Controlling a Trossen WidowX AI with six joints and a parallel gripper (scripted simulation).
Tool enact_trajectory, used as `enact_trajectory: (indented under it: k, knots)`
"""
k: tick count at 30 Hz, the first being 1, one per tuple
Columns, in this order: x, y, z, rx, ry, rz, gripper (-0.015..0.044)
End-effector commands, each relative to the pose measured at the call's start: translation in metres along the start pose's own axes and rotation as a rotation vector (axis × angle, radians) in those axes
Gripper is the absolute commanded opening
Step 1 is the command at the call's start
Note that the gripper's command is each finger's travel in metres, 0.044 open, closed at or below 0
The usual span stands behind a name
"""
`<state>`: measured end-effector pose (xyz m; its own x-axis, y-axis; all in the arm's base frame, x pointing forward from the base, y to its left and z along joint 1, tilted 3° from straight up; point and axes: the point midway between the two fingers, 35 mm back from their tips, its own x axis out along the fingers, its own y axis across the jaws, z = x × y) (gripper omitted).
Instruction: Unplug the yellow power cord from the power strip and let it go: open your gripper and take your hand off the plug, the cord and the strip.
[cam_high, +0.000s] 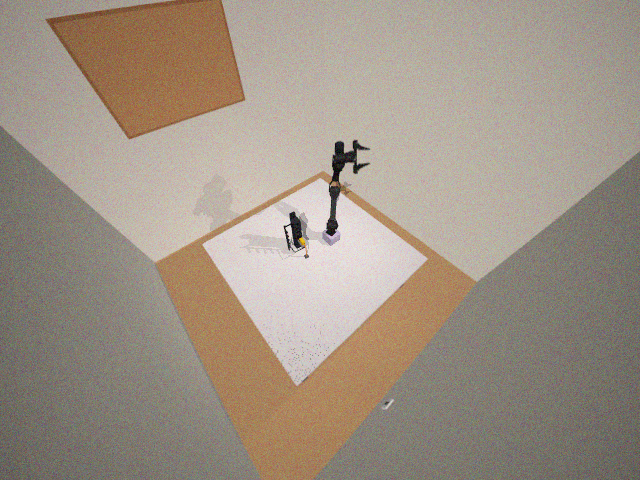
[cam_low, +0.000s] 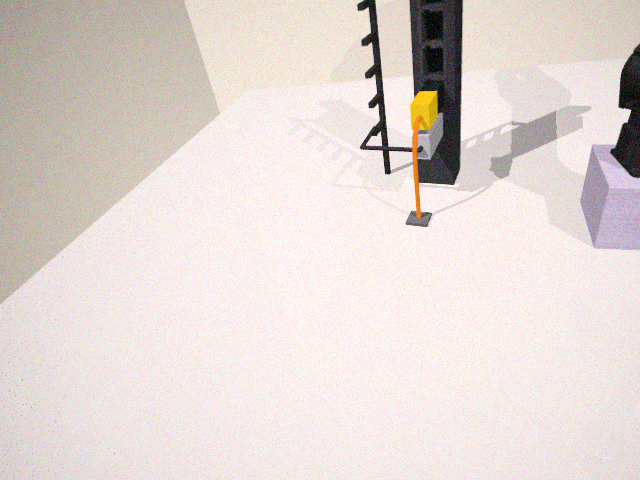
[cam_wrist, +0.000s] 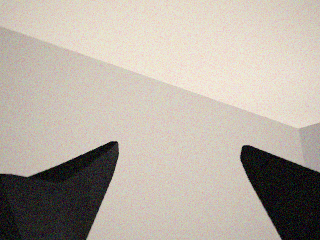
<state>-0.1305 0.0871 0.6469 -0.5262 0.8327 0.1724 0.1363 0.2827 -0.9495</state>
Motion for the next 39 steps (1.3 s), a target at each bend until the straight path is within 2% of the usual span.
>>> enact_trajectory:
  k: [1,5,9,16,23,30,39]
  knots:
    - [0.000,0.000,-0.001,0.003,0.002,-0.002,0.0374]
    - [-0.001,0.003,-0.016,0.058,0.048,-0.038,0.0269]
    - [0.000,0.013,-0.054,0.133,0.139,-0.059,0.0164]
    - [-0.012,0.050,-0.149,0.300,0.385,-0.081,0.0160]
    - [-0.046,0.092,-0.229,0.413,0.653,-0.094,0.0160]
    - [-0.090,0.137,-0.285,0.505,0.895,-0.085,0.0160]
    - [-0.175,0.235,-0.340,0.720,1.255,0.011,0.0160]
